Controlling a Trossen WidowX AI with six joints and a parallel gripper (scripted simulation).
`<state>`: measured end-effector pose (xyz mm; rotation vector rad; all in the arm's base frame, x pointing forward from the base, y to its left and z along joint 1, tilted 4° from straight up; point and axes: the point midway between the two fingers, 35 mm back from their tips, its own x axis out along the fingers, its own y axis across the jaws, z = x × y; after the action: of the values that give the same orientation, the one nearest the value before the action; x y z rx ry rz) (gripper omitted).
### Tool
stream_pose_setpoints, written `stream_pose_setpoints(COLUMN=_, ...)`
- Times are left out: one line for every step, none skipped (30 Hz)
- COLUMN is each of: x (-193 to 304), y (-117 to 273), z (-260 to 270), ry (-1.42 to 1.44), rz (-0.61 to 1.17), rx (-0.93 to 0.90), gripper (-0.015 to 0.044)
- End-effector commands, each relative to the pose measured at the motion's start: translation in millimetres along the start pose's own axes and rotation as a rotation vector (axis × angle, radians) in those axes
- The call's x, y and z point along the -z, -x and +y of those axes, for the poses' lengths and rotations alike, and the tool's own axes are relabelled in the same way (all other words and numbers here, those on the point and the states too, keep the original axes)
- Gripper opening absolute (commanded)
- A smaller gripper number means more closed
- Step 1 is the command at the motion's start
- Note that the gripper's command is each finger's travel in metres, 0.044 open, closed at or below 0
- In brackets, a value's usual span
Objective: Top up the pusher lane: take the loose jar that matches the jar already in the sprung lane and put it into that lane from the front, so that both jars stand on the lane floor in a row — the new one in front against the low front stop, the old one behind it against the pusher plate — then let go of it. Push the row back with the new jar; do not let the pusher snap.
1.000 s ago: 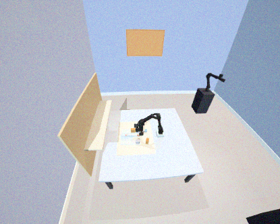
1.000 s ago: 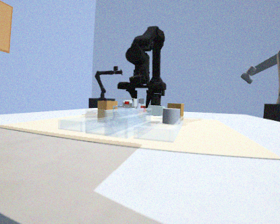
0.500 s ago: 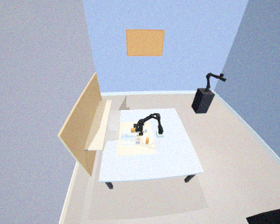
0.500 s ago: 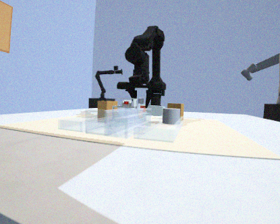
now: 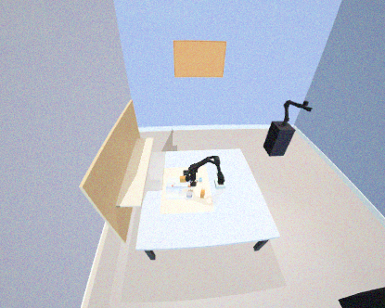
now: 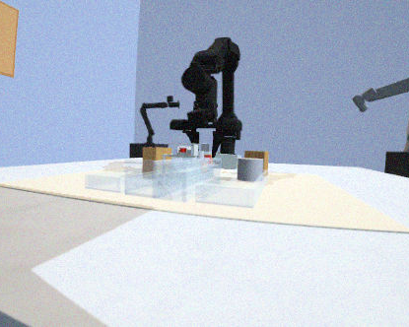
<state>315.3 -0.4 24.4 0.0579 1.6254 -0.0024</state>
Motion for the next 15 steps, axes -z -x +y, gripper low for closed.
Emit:
stream_pose_setpoints(x=-11.6, y=4.3, z=0.6, ry=-0.001, rz=-0.033, rx=-0.003, gripper=0.0)
stream_pose_setpoints(x=-12.0, y=4.4, z=0.6, ry=-0.001, rz=-0.033, rx=-0.003, gripper=0.0)
stream_pose_setpoints(x=-12.4, y=4.4, z=0.6, ry=-0.001, rz=-0.033, rx=-0.003, gripper=0.0)
stream_pose_setpoints(x=-12.8, y=4.5, z=0.6, ry=-0.001, rz=-0.033, rx=-0.003, gripper=0.0)
stream_pose_setpoints(x=-13.2, y=4.5, z=0.6, ry=-0.001, rz=-0.033, rx=-0.003, gripper=0.0)
stream_pose_setpoints(x=-13.6, y=4.6, z=0.6, ry=-0.001, rz=-0.033, rx=-0.003, gripper=0.0)
stream_pose_setpoints(x=-14.0, y=4.6, z=0.6, ry=-0.001, rz=-0.033, rx=-0.003, gripper=0.0)
stream_pose_setpoints(x=-14.4, y=4.7, z=0.6, ry=-0.001, rz=-0.033, rx=-0.003, gripper=0.0)
stream_pose_setpoints(x=-14.8, y=4.8, z=0.6, ry=-0.001, rz=-0.033, rx=-0.003, gripper=0.0)
stream_pose_setpoints(x=-15.2, y=4.9, z=0.6, ry=-0.001, rz=-0.034, rx=-0.003, gripper=0.0)
stream_pose_setpoints(x=-15.6, y=5.0, z=0.6, ry=-0.001, rz=-0.034, rx=-0.003, gripper=0.0)
stream_pose_setpoints(x=-16.0, y=5.1, z=0.6, ry=-0.001, rz=-0.034, rx=-0.003, gripper=0.0)
stream_pose_setpoints(x=-16.4, y=5.2, z=0.6, ry=-0.001, rz=-0.034, rx=-0.003, gripper=0.0)
stream_pose_setpoints(x=-16.8, y=5.3, z=0.6, ry=-0.001, rz=-0.034, rx=-0.003, gripper=0.0)
stream_pose_setpoints(x=-17.2, y=5.4, z=0.6, ry=-0.001, rz=-0.034, rx=-0.003, gripper=0.0)
